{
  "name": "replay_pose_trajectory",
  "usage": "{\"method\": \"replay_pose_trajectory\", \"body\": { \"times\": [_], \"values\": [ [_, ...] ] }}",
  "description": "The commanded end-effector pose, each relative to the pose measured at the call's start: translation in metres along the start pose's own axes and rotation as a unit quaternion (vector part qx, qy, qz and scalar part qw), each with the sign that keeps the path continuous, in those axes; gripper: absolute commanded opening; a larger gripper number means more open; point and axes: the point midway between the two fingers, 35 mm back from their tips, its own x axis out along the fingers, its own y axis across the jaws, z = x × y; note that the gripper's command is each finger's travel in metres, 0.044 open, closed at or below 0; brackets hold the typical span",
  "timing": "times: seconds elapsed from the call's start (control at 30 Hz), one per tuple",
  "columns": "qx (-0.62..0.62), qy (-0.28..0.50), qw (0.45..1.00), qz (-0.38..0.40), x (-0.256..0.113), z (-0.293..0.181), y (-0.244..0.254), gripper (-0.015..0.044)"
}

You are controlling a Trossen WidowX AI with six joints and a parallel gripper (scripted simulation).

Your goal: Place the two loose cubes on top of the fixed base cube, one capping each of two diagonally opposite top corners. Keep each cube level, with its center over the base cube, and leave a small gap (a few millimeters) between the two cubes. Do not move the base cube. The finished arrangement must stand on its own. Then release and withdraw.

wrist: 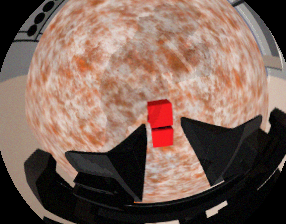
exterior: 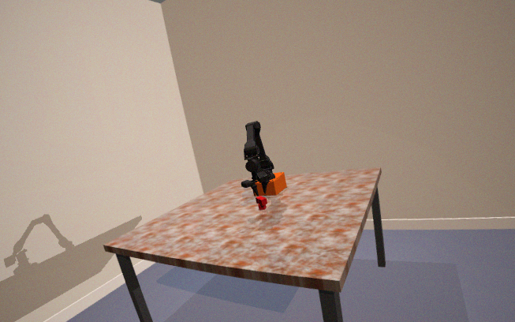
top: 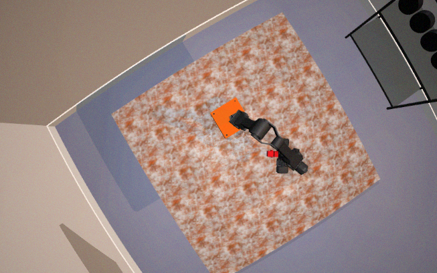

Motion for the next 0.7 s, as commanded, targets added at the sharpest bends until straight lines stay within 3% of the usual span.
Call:
{"method": "replay_pose_trajectory", "body": {
  "times": [0.0, 0.67],
  "values": [
    [0.003, -0.002, 1.000, -0.001, -0.008, 0.001, 0.000, 0.0205],
    [0.003, -0.002, 1.000, -0.001, -0.030, 0.001, 0.000, 0.0205]
  ]
}}
